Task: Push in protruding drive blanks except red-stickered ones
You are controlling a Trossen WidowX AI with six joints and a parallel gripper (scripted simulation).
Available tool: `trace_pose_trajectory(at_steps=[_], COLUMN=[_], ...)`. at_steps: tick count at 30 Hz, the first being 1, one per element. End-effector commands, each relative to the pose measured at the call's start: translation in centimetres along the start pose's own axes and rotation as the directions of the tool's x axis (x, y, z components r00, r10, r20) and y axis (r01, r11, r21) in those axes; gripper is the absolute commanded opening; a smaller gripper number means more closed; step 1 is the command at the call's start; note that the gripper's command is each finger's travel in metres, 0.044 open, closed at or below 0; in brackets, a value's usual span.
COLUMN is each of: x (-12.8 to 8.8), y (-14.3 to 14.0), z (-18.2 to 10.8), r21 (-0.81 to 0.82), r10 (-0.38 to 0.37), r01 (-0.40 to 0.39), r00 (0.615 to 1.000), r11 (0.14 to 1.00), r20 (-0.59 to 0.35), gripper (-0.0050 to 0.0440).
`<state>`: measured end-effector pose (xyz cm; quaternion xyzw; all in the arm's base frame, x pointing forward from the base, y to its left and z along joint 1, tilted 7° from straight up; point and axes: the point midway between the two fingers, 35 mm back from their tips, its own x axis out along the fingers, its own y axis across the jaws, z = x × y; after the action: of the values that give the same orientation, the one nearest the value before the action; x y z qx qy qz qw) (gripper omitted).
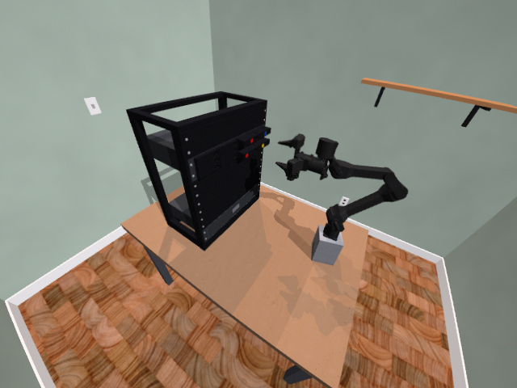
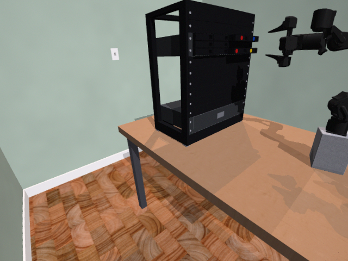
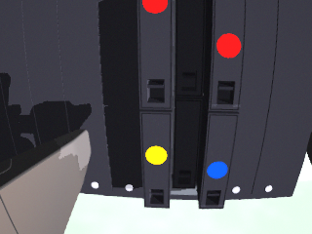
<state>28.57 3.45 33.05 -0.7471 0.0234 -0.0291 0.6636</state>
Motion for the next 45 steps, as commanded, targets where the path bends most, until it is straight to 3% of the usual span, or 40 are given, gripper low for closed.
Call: trace_pose_trajectory(at_steps=[1, 17, 45], x=[1.2, 5.8, 6.3], y=[-1.5, -2.7, -2.9], z=[0.6, 3.4, 3.7], r21=[0.006, 0.006, 0.006], r10=[-0.024, -0.024, -0.024], r01=[0.024, 0.024, 0.024], r00=[1.000, 1.000, 1.000], r11=[1.000, 1.000, 1.000], r20=[-0.004, -0.004, -0.004], gripper=[0.0440, 0.0440, 0.0440])
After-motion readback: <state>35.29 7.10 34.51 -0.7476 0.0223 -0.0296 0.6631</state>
